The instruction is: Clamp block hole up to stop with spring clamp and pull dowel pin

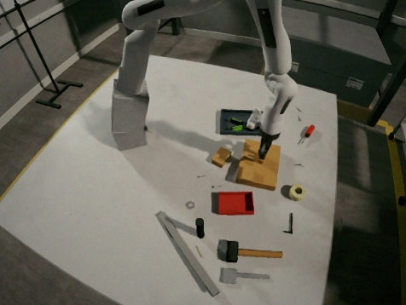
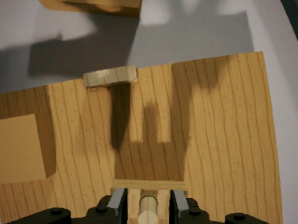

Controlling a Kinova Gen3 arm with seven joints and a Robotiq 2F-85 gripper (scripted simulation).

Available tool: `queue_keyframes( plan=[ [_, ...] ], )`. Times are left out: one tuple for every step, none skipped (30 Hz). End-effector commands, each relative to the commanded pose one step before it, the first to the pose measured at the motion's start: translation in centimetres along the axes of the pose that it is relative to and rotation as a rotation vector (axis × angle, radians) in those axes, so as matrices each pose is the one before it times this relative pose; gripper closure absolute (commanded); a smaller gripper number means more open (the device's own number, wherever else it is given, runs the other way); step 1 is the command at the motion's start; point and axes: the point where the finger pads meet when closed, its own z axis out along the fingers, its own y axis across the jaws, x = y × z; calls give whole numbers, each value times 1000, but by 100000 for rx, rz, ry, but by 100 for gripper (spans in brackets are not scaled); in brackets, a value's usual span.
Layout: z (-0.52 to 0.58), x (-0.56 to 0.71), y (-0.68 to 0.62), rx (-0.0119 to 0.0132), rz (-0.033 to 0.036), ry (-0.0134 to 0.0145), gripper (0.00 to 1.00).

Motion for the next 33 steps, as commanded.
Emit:
queue_keyframes(
  plan=[
    [-73, -79, -6, 22, -6, -173, 66],
    [0, 0, 0, 0, 0, 0, 66],
    [0, 0, 0, 0, 0, 0, 66],
    [0, 0, 0, 0, 0, 0, 66],
    [0, 0, 0, 0, 0, 0, 66],
    [0, 0, 0, 0, 0, 0, 66],
    [0, 0, 0, 0, 0, 0, 66],
    [0, 0, 0, 0, 0, 0, 66],
    [0, 0, 0, 0, 0, 0, 66],
    [0, 0, 0, 0, 0, 0, 66],
    [0, 0, 0, 0, 0, 0, 66],
    [0, 0, 0, 0, 0, 0, 66],
    [0, 0, 0, 0, 0, 0, 66],
    [0, 0, 0, 0, 0, 0, 66],
    [0, 0, 0, 0, 0, 0, 66],
    [0, 0, 0, 0, 0, 0, 66],
    [0, 0, 0, 0, 0, 0, 66],
    [0, 0, 0, 0, 0, 0, 72],
    [0, 0, 0, 0, 0, 0, 72],
    [0, 0, 0, 0, 0, 0, 72],
    [0, 0, 0, 0, 0, 0, 72],
    [0, 0, 0, 0, 0, 0, 72],
    [0, 0, 0, 0, 0, 0, 72],
    [-1, 0, 0, 0, 0, 0, 78],
    [0, 0, 0, 0, 0, 0, 78],
    [0, 0, 0, 0, 0, 0, 78],
    [-5, 0, 0, 0, 0, 0, 78],
    [-8, 0, 0, 0, 0, 0, 78],
    [-8, 0, 0, 0, 0, 0, 78],
    [-5, 0, 0, 0, 0, 0, 78],
    [-1, 0, 0, 0, 0, 0, 78],
    [-1, 0, 0, 0, 0, 0, 84],
    [-3, 0, 0, 0, 0, 0, 84]
  ],
)
